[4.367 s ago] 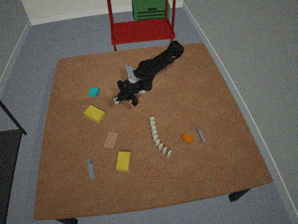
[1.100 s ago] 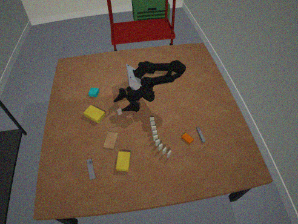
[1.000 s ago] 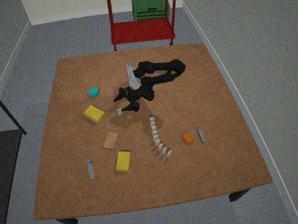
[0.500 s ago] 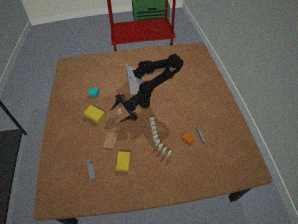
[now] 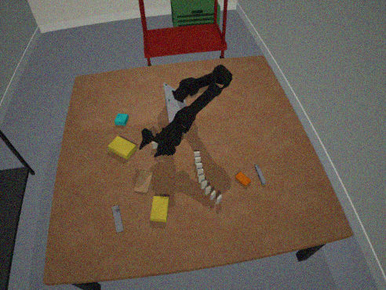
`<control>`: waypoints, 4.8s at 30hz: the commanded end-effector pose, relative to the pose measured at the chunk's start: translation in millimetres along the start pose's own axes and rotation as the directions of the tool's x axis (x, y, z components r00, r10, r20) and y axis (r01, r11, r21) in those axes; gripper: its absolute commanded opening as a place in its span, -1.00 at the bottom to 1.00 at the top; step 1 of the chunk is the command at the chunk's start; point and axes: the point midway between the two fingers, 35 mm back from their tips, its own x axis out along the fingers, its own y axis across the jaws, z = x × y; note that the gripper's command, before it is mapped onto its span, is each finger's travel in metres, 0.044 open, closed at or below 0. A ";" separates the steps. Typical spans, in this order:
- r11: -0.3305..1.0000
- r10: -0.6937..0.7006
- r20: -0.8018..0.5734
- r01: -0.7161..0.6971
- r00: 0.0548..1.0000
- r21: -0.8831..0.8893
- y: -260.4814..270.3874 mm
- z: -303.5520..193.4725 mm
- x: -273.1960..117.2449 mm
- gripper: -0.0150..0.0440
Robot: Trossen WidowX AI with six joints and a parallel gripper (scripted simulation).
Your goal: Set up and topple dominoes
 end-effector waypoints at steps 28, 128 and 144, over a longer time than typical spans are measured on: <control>0.566 0.750 -0.116 -0.722 0.652 -0.398 -49.8 -42.7 -63.5 1.00; 0.658 0.753 -0.113 -0.745 0.649 0.109 80.4 46.2 -194.0 -0.13; 0.648 0.761 -0.113 -0.754 0.638 0.108 138.0 30.5 -151.8 -0.13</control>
